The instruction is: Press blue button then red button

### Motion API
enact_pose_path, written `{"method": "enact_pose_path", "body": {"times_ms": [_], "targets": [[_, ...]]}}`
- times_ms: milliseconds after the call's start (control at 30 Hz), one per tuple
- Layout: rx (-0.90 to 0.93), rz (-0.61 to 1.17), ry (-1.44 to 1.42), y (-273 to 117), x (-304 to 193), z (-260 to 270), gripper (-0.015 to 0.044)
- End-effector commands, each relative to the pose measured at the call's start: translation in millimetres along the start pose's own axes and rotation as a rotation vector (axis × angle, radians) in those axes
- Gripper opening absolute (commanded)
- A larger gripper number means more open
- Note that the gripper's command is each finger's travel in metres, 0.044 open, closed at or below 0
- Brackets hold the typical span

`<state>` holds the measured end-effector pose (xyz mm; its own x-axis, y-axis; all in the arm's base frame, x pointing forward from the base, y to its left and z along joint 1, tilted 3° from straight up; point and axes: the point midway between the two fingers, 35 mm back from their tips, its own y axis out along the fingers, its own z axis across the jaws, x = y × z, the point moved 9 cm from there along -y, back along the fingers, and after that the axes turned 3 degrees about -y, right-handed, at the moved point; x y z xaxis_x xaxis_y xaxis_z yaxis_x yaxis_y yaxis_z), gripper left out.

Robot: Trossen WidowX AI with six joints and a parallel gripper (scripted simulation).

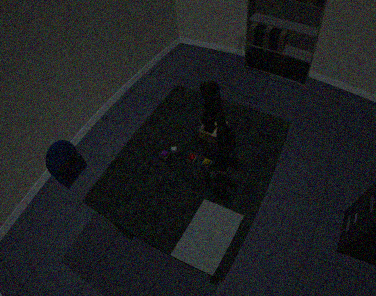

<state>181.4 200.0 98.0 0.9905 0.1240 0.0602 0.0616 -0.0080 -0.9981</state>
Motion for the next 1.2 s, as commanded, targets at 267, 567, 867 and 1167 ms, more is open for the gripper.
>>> {"method": "enact_pose_path", "body": {"times_ms": [267,567,867,1167], "targets": [[-0.006,0.007,-0.005,3.7,-0.3,-0.2,0.0020],[-0.006,0.007,-0.005,3.7,-0.3,-0.2,0.0020],[-0.006,0.007,-0.005,-29.1,0.0,0.1,0.0020],[-0.005,0.007,-0.005,-90.9,0.6,0.6,0.0020]]}}
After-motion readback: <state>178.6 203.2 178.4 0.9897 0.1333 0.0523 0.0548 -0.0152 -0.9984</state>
